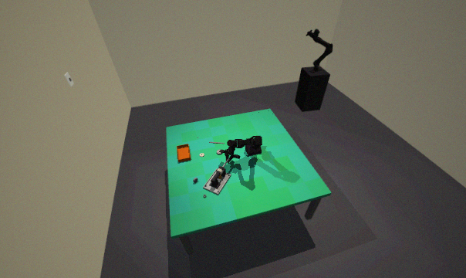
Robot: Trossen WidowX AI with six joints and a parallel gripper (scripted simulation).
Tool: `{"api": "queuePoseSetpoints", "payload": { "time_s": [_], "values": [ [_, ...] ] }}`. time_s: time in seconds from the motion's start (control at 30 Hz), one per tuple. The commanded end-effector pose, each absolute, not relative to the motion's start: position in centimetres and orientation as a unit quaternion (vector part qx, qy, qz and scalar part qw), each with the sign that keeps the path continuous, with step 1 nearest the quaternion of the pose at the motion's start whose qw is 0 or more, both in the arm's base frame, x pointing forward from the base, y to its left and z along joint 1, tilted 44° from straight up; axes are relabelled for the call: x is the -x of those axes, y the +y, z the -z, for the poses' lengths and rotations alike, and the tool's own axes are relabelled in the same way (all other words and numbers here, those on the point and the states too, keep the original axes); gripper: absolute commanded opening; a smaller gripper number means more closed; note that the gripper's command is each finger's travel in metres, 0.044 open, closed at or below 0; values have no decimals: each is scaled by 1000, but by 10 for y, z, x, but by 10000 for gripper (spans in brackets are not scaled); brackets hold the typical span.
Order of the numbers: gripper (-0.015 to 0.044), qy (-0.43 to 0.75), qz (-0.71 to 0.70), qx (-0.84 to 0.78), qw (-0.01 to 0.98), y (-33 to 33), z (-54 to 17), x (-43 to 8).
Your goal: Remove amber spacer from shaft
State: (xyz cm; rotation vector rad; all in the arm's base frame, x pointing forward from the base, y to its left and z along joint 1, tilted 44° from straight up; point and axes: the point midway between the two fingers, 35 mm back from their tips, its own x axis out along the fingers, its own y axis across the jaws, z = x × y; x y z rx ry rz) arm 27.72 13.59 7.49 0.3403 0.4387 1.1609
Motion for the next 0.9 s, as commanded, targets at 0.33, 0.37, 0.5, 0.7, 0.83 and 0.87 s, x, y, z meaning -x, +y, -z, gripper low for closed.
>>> {"api": "queuePoseSetpoints", "payload": {
  "time_s": [0.33, 0.37, 0.5, 0.7, 0.83, 0.87],
  "values": [
    [0, 205, -542, -159, 799, 136, -75, -277],
    [0, 205, -542, -159, 799, 136, -75, -277],
    [0, 206, -543, -159, 799, 137, -76, -278],
    [0, 206, -543, -159, 799, 137, -77, -279],
    [0, 206, -543, -159, 799, 138, -77, -280],
    [0, 206, -543, -159, 799, 138, -77, -280]
  ]
}}
